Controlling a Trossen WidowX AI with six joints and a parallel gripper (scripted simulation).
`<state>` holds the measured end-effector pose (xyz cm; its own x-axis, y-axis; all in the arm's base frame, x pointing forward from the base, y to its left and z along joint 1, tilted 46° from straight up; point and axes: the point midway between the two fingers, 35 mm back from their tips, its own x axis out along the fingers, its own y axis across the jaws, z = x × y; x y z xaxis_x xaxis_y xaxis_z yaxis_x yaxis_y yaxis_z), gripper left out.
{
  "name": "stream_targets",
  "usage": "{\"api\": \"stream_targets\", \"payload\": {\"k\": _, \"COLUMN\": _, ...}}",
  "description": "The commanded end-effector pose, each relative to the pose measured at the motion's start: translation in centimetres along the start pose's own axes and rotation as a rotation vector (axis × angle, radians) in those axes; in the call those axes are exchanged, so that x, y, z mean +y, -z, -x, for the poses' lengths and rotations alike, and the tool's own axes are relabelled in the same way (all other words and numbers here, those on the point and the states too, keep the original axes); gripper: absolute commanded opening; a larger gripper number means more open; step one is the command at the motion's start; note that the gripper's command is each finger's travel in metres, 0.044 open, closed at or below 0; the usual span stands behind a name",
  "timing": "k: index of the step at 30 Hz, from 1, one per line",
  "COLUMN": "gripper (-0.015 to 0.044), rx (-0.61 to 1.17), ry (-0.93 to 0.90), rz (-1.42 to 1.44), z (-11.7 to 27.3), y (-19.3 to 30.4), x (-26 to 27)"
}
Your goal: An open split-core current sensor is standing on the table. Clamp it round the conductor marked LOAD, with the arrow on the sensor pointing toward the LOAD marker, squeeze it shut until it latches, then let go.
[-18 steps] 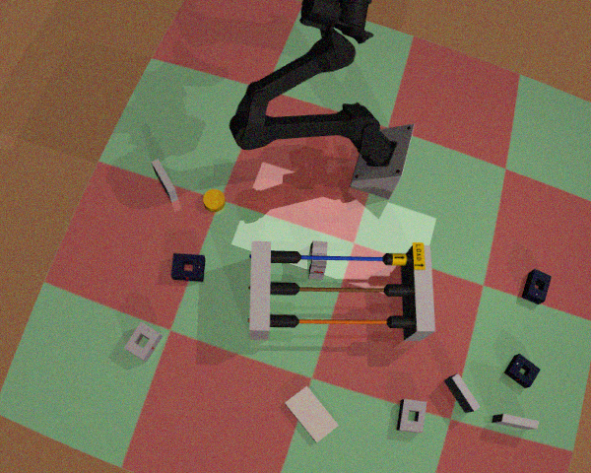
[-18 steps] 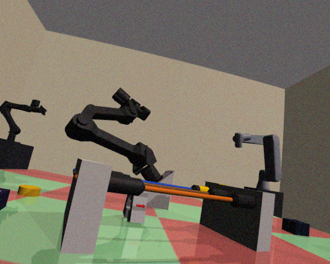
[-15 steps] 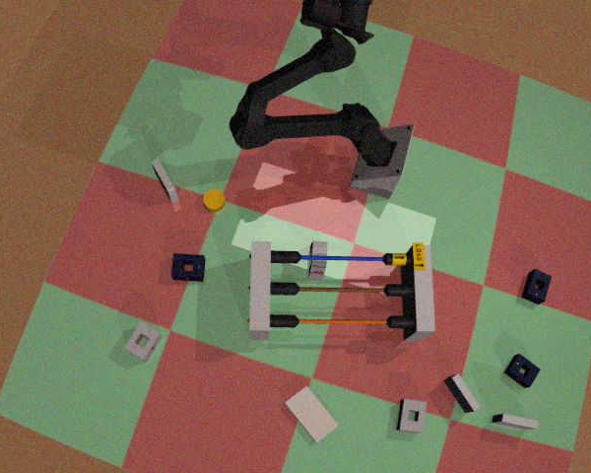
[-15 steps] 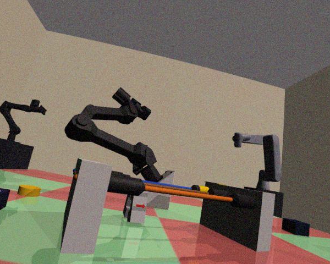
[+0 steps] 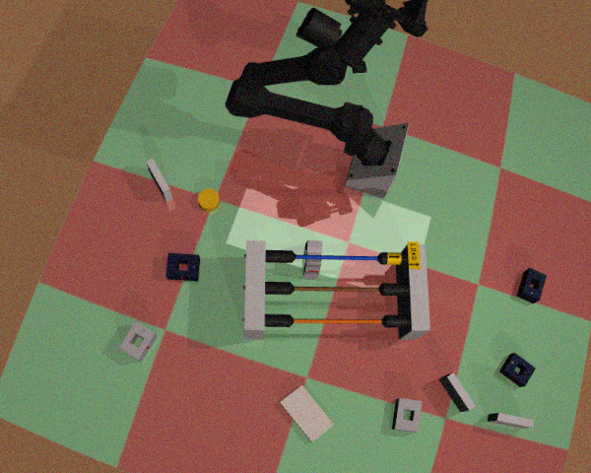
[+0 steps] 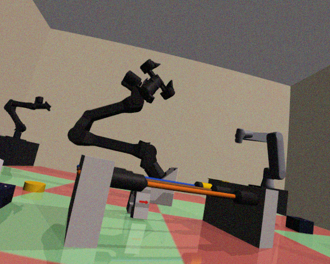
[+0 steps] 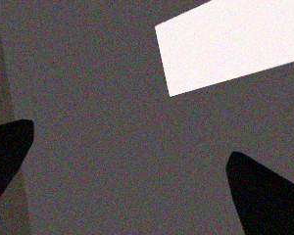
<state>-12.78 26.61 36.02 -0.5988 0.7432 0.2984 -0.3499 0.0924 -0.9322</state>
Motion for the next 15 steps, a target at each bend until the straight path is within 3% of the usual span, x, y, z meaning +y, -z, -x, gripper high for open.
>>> {"api": "stream_targets", "payload": {"k": 1, "gripper": 0.044, "rx": 0.192, "ry": 0.041, "rz": -0.071, "z": 1.4, "y": 5.0, "x": -1.6}}
{"api": "stream_targets", "payload": {"k": 8, "gripper": 0.044, "rx": 0.583, "ry": 0.197, "rz": -0.218, "z": 7.4, "y": 14.4, "x": -4.8}}
{"api": "stream_targets", "payload": {"k": 15, "gripper": 0.044, "rx": 0.936, "ry": 0.441, "rz": -0.303, "z": 16.8, "y": 20.4, "x": -8.4}}
